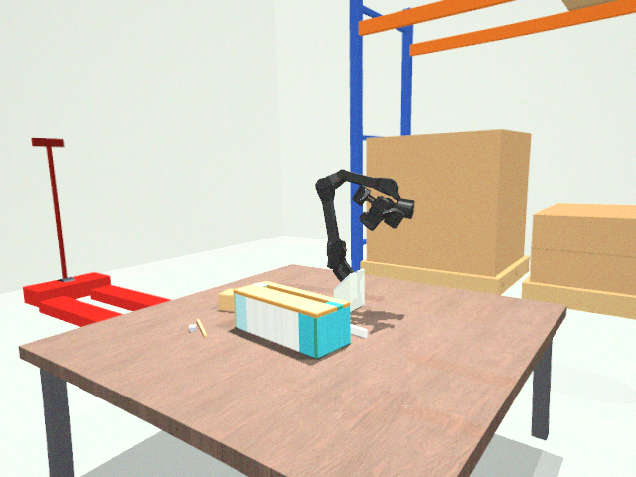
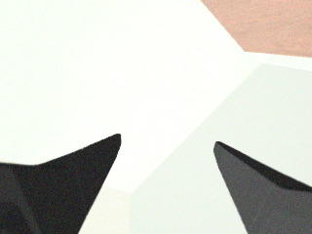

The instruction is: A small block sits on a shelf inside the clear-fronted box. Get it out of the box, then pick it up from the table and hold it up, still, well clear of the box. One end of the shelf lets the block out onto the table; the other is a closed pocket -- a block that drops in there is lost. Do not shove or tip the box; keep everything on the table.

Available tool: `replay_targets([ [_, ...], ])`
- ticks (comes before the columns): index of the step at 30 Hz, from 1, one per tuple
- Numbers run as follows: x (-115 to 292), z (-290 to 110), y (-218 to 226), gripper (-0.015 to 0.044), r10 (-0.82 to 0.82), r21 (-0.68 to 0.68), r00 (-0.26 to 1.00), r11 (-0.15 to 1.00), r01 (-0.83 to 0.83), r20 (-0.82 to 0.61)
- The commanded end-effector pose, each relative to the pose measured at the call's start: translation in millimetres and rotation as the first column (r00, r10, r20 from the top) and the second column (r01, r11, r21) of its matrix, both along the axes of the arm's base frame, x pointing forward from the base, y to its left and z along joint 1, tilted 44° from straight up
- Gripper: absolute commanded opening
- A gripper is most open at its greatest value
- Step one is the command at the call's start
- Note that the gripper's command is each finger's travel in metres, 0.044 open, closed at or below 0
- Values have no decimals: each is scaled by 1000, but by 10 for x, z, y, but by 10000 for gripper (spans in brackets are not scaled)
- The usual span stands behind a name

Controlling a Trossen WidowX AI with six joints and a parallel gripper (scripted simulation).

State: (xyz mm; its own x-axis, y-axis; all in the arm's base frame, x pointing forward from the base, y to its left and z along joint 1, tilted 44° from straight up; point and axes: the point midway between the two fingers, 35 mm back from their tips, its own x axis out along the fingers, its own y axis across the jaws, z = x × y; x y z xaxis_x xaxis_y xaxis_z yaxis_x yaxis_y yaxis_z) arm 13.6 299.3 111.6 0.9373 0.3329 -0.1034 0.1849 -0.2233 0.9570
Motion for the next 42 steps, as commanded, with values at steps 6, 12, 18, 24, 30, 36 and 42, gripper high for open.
replay_targets([
  [6, 453, -57, -197, 400, -277, 384, 918, 844, 374, -284],
  [12, 1000, -102, -488, 400, -386, 710, 714, 184, 680, -584],
  [18, 1437, -151, -838, 400, -310, 623, 575, -608, 492, -757],
  [24, 1724, -192, -1146, 400, -235, 276, 568, -961, -15, -789],
  [30, 1923, -220, -1406, 400, -245, -107, 604, -868, -485, -758],
  [36, 2091, -234, -1660, 400, -333, -433, 612, -475, -766, -717],
  [42, 2236, -233, -1908, 400, -459, -643, 556, 44, -765, -693],
])
